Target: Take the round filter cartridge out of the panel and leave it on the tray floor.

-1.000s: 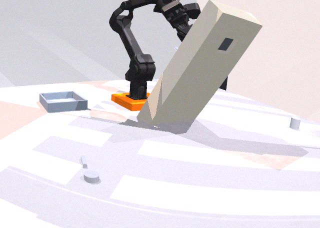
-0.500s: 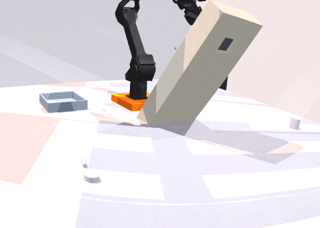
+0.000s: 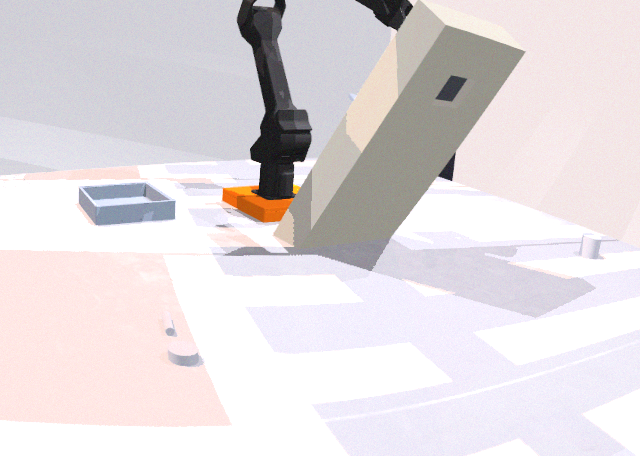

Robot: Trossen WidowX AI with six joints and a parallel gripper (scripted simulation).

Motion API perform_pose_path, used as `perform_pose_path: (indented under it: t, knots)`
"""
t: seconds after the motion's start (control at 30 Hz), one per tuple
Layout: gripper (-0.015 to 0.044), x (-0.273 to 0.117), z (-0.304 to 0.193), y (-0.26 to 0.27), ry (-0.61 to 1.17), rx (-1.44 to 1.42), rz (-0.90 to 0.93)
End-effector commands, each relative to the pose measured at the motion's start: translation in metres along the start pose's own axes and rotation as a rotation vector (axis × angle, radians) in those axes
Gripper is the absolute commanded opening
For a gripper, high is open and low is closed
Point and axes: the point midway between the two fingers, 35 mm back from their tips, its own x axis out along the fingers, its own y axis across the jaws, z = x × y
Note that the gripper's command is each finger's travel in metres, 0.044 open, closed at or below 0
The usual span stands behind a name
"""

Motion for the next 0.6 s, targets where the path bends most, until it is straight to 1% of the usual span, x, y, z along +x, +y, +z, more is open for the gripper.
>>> perform_pose_path:
  t: [0.0,0.07,0.33,0.57]
  knots:
    - [0.0305,0.032,-0.054,0.024,0.255,0.352,0.053]
    - [0.0305,0.035,-0.063,0.028,0.292,0.404,0.053]
    - [0.0305,0.036,-0.063,0.028,0.292,0.404,0.053]
    - [0.0305,0.047,-0.065,0.029,0.291,0.404,0.053]
